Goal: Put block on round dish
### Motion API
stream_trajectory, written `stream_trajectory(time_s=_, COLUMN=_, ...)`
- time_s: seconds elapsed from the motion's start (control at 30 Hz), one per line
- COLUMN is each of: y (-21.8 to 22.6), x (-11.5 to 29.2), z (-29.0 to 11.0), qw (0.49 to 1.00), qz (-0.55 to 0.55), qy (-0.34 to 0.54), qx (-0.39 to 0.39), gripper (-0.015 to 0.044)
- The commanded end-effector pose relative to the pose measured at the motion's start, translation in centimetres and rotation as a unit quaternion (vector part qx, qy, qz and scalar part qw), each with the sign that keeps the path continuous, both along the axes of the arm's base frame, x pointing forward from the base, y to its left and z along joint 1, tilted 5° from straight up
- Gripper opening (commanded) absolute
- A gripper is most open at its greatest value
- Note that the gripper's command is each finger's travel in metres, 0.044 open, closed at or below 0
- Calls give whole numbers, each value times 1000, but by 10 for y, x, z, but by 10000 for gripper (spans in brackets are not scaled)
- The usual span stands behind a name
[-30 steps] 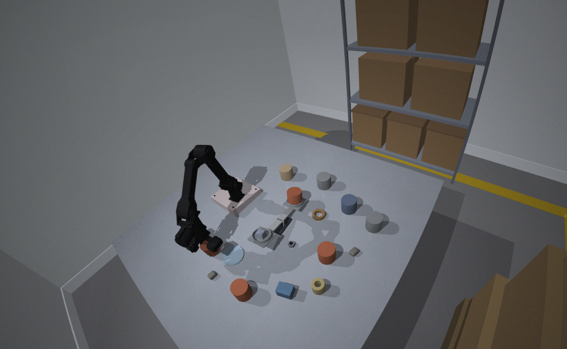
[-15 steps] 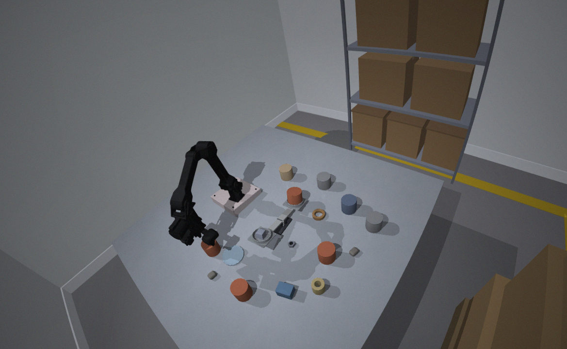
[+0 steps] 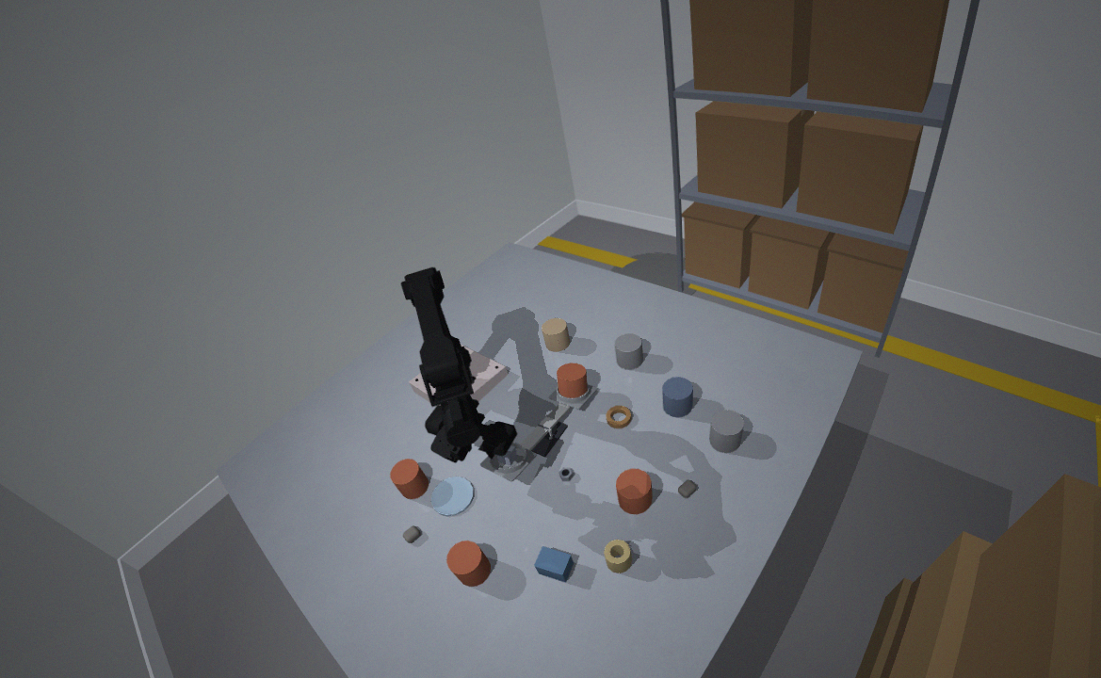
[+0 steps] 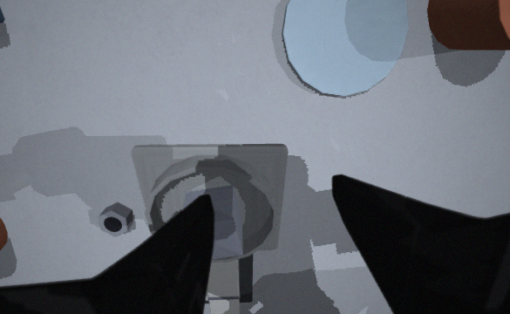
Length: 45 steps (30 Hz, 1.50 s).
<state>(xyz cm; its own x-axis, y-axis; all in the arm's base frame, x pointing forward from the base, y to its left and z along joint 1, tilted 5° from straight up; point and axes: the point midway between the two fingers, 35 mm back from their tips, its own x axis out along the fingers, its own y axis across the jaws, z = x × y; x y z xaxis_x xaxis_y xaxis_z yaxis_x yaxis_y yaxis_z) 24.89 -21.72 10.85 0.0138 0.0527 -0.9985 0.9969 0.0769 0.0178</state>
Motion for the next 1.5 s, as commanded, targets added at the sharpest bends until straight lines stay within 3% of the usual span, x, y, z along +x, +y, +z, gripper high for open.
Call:
stream_trajectory(time_s=0.0, y=33, x=31, z=14, qw=1000, qz=10, qy=-6, qx=3, gripper=260)
stream_trajectory(time_s=1.27, y=38, x=33, z=-37, qw=1000, qz=10, qy=-6, qx=3, gripper=260)
stream_trajectory(time_s=1.4, y=38, x=33, z=-37, qw=1000, qz=10, qy=-6, qx=3, gripper=155)
stream_trajectory(time_s=1.47, y=38, x=33, z=-37, qw=1000, qz=10, qy=-6, qx=3, gripper=142)
